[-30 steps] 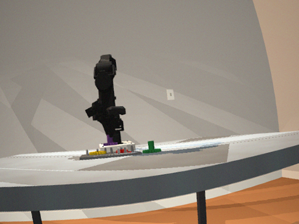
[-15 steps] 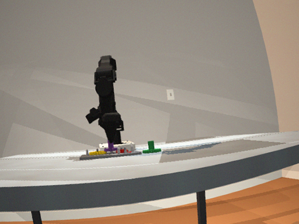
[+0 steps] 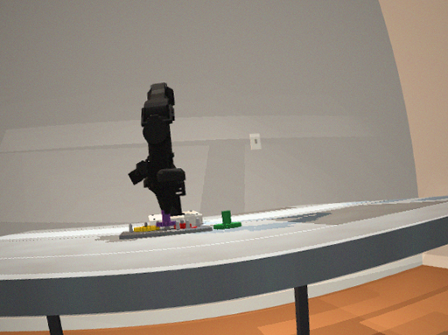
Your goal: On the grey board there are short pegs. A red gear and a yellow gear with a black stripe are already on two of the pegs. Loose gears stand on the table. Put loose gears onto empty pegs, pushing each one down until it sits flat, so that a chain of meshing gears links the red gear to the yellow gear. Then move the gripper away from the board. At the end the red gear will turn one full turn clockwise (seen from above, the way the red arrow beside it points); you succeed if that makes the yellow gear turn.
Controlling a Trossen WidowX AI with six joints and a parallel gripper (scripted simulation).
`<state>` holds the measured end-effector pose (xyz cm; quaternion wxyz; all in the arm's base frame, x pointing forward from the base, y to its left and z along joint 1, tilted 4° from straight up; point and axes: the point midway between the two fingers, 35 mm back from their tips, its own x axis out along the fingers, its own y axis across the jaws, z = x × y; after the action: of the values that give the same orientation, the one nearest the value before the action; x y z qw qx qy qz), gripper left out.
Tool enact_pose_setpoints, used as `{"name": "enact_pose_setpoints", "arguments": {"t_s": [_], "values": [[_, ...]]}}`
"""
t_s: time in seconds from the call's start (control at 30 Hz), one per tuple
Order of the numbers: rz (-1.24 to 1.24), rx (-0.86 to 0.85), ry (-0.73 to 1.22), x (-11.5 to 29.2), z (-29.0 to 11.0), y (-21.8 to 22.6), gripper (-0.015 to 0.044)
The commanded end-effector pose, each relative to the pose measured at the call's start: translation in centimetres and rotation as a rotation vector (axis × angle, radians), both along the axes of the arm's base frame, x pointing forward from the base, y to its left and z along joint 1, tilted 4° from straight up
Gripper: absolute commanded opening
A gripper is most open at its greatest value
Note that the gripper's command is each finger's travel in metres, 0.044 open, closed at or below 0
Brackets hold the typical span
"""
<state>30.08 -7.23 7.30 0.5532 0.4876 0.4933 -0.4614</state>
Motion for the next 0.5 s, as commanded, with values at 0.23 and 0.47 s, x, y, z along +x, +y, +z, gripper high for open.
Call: {"name": "enact_pose_setpoints", "arguments": {"t_s": [0.23,0.47], "values": [[0.197,-0.016,0.007,-0.11,-0.23,-0.05,0.0000],[0.137,-0.011,0.005,-0.01,-0.32,0.00,0.0000]]}}
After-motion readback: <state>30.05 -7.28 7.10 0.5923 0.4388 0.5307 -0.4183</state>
